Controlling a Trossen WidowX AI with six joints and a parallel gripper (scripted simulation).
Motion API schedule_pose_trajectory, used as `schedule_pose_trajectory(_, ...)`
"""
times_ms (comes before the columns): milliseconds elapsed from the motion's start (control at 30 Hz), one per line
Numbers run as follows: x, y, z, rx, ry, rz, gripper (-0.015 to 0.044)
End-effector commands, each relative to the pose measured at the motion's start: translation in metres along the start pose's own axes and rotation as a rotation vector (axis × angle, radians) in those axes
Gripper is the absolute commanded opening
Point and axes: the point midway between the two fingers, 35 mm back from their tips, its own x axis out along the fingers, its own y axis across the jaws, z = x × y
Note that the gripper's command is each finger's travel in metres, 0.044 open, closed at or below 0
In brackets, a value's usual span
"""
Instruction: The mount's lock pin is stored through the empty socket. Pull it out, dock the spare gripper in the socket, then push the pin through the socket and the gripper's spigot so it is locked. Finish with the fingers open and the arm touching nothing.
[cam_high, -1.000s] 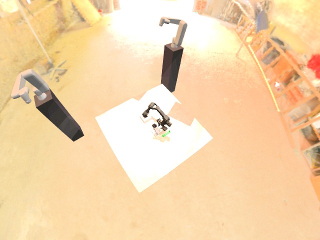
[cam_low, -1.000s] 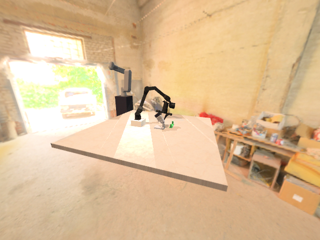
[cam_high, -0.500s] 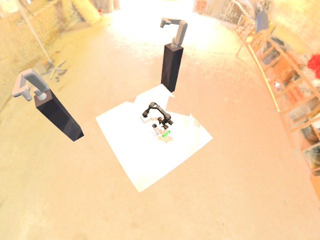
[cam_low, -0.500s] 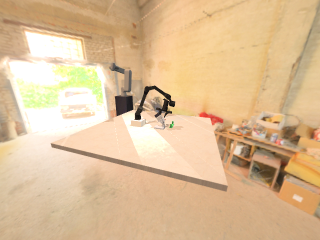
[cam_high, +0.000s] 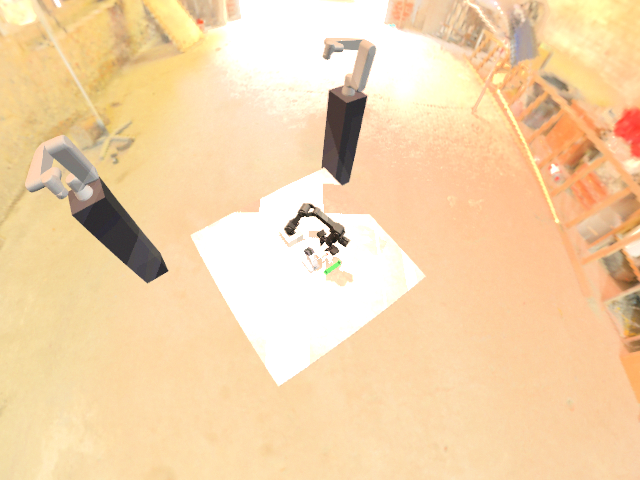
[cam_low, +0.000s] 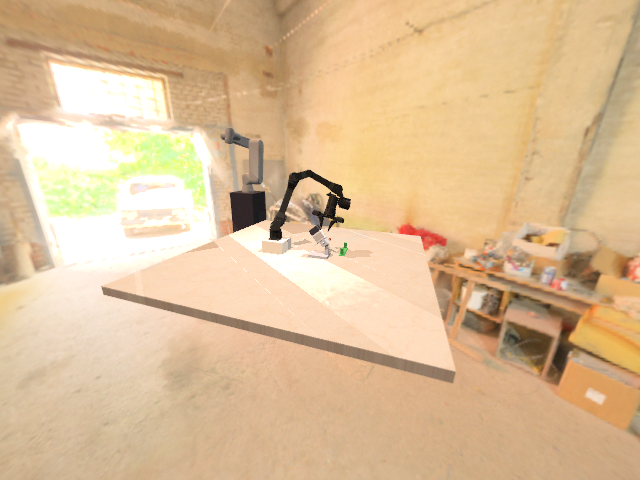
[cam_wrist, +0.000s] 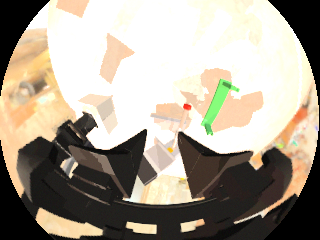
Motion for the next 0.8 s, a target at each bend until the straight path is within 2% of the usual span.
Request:
schedule_pose_trajectory(0, -0.0099, 0.0012, 0.0040, 0.001, -0.002, -0.001, 0.0200)
schedule_pose_trajectory(33, -0.0019, 0.0006, 0.0007, -0.001, 0.001, 0.001, 0.0226)
schedule_pose_trajectory(300, -0.0019, 0.0006, 0.0007, -0.001, 0.001, 0.001, 0.0436)
schedule_pose_trajectory(767, -0.0019, 0.0006, 0.0007, -0.001, 0.001, 0.001, 0.0440)
